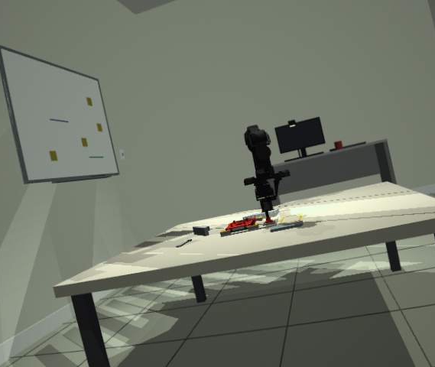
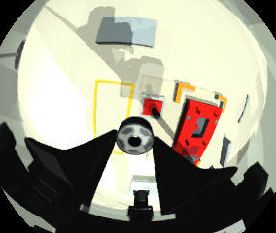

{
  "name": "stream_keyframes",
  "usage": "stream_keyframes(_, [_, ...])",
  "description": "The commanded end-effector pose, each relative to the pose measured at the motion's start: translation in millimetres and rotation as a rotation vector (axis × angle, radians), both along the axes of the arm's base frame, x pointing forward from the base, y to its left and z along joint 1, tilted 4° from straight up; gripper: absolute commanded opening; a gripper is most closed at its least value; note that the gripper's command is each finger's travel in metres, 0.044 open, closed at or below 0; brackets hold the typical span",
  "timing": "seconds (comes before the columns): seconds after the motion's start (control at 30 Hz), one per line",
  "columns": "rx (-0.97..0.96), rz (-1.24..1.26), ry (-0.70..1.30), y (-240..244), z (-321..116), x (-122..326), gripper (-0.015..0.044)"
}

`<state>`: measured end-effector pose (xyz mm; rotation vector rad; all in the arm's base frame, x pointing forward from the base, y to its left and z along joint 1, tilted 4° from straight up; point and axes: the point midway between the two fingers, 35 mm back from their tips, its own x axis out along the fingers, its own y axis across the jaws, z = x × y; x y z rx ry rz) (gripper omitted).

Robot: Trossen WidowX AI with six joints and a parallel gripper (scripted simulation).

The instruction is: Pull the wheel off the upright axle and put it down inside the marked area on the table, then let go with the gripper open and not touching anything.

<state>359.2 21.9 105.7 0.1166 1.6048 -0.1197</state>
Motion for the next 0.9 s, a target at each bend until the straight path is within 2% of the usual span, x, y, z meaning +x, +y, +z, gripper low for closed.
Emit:
stream_keyframes(0.0, [0.007, -0.002, 0.0, 19, 2, -8, 0.0])
stream_keyframes(0.4, [0.013, -0.003, 0.004, 61, 6, -31, 0.0])
stream_keyframes(0.87, [0.013, -0.003, 0.005, 63, -14, -33, 0.0])
